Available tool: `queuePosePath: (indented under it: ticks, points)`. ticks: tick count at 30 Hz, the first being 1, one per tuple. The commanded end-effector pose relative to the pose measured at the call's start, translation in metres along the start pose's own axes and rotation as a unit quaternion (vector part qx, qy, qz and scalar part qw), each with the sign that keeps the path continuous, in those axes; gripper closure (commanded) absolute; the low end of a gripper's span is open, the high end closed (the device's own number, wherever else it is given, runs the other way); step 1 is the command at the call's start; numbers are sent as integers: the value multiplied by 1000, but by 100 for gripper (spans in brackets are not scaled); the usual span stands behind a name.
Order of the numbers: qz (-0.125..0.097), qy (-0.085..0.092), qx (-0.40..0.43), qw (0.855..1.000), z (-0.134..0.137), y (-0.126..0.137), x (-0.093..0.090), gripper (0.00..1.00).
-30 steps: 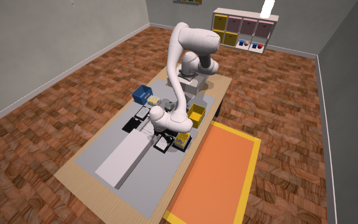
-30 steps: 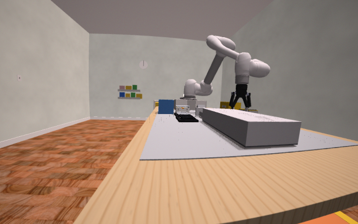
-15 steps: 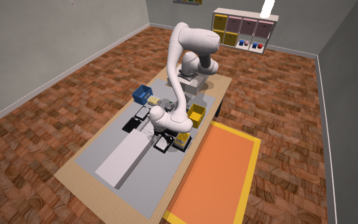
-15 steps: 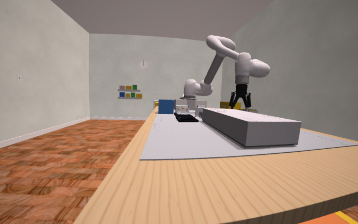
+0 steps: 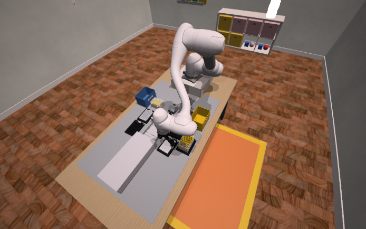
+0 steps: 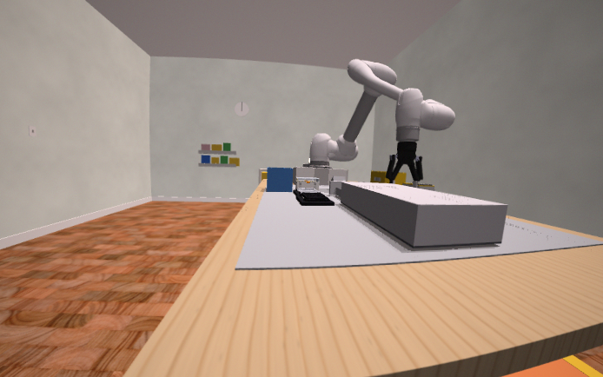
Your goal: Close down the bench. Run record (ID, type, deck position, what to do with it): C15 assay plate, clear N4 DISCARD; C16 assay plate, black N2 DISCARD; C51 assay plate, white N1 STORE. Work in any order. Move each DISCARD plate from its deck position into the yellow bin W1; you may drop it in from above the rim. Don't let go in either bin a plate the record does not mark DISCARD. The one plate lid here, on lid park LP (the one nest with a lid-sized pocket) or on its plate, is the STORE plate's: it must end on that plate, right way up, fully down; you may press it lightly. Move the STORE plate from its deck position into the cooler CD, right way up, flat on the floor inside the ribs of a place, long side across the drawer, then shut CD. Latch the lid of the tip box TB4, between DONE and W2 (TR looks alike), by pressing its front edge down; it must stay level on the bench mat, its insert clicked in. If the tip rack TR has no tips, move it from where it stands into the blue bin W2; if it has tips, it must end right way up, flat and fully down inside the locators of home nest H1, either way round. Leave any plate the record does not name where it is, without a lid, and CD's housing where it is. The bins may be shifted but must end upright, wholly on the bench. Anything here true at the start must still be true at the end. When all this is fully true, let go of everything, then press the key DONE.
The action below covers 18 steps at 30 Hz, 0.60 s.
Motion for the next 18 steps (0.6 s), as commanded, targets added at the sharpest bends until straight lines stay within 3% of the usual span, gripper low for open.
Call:
queuePosePath:
  ticks: [1,10,18]
  points:
    - [-1,0,0,1000,-3,3,-3,34]
    - [-1,0,0,1000,-3,3,-3,34]
    - [-1,0,0,1000,-3,3,7,34]
Point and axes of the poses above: the point where the finger pads meet when closed, its own x axis back along the fingers, its own z axis across the jaws, y = z × x, the point moved 5 cm from there along x, back along the fingers, and after that the axes turned 13 degrees about -x, right-handed, at the moved point
